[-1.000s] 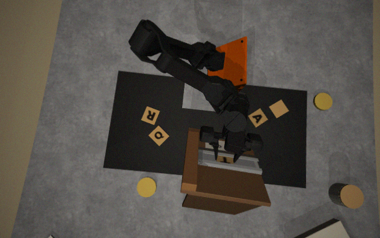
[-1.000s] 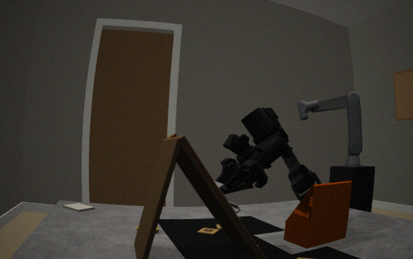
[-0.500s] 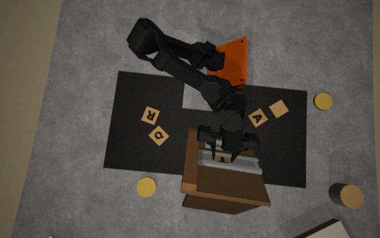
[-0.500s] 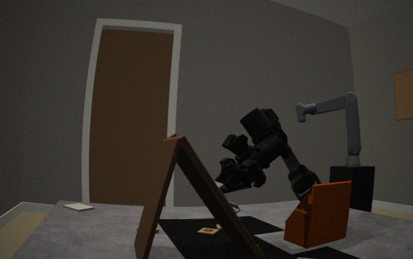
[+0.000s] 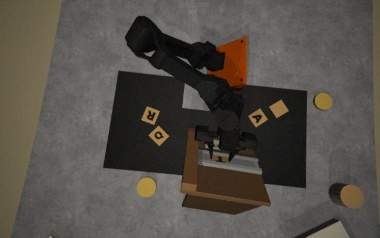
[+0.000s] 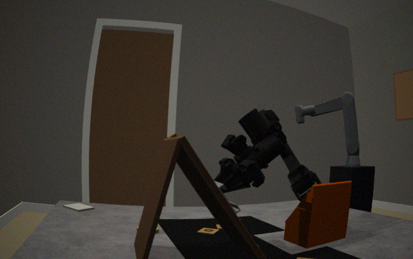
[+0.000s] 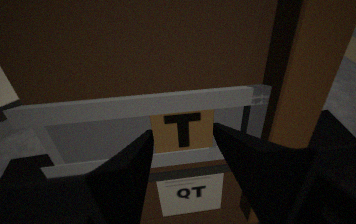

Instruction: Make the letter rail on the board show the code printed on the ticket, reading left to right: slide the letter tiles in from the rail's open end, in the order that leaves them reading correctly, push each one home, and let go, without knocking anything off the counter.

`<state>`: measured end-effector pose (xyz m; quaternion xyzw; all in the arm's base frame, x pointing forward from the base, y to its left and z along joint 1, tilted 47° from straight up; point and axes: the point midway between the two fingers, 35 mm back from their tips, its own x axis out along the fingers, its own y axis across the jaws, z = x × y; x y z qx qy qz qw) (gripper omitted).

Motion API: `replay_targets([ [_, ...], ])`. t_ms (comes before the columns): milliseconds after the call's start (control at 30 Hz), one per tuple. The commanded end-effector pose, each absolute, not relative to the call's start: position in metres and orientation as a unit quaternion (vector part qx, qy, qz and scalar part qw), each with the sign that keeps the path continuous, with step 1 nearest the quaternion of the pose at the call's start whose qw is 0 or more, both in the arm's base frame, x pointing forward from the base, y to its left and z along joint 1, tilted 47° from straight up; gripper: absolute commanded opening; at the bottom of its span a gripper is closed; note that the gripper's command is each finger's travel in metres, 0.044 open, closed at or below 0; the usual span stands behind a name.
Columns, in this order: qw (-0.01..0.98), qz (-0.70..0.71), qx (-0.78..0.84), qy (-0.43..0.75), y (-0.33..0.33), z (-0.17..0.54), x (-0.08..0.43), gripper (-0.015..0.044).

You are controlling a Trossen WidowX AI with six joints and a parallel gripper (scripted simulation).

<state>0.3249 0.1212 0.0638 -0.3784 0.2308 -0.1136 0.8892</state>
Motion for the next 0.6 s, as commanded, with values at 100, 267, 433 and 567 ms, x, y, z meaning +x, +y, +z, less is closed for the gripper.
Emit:
replay_targets([
  [100,0.889,-0.112,-0.379,0.231,0.1183,0.0677,0.3245,0.0000],
  [267,0.889,-0.112,-0.379,0.231,0.1165,0.0696,0.3245,0.0000],
  [433,0.889,-0.112,-0.380,0.231,0.1148,0.0715,0.3245,0.0000],
  [567,0.889,-0.112,-0.380,0.231,0.1134,0.0731,0.3244,0.0000],
])
